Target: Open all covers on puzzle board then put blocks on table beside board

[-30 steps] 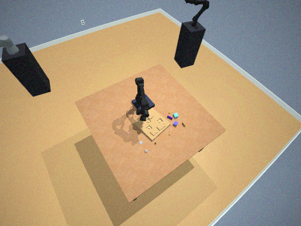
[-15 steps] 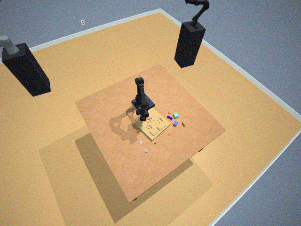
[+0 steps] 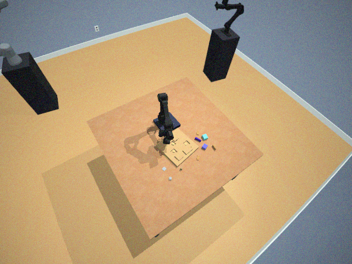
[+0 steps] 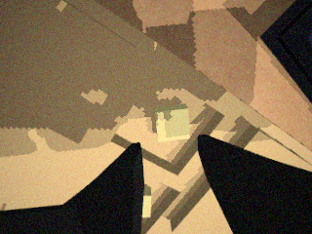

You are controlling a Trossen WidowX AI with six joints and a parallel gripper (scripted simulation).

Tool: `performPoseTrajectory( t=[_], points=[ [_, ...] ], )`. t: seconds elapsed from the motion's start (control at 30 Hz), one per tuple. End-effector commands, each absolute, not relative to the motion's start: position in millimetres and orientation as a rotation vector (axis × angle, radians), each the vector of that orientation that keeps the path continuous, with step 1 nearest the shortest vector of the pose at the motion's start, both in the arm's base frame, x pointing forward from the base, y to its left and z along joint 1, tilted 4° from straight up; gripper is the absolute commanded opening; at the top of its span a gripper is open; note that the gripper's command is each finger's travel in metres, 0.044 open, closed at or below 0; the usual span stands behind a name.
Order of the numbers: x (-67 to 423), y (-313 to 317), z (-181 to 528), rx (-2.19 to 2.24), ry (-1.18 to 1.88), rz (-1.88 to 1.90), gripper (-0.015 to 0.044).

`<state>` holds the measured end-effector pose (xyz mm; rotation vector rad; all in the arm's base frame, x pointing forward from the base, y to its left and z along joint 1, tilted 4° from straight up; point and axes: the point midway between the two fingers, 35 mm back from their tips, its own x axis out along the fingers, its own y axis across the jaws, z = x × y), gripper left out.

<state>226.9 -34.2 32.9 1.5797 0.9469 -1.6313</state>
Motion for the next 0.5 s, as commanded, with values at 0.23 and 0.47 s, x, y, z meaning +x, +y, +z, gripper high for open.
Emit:
performPoseTrajectory(
  t=[0.23, 0.47],
  points=[
    [223.1, -33.9, 20.4, 1.570, 0.952, -1.641, 0.0144],
    [222.4, -33.5, 15.2, 1.570, 0.952, -1.642, 0.0144]
  ],
)
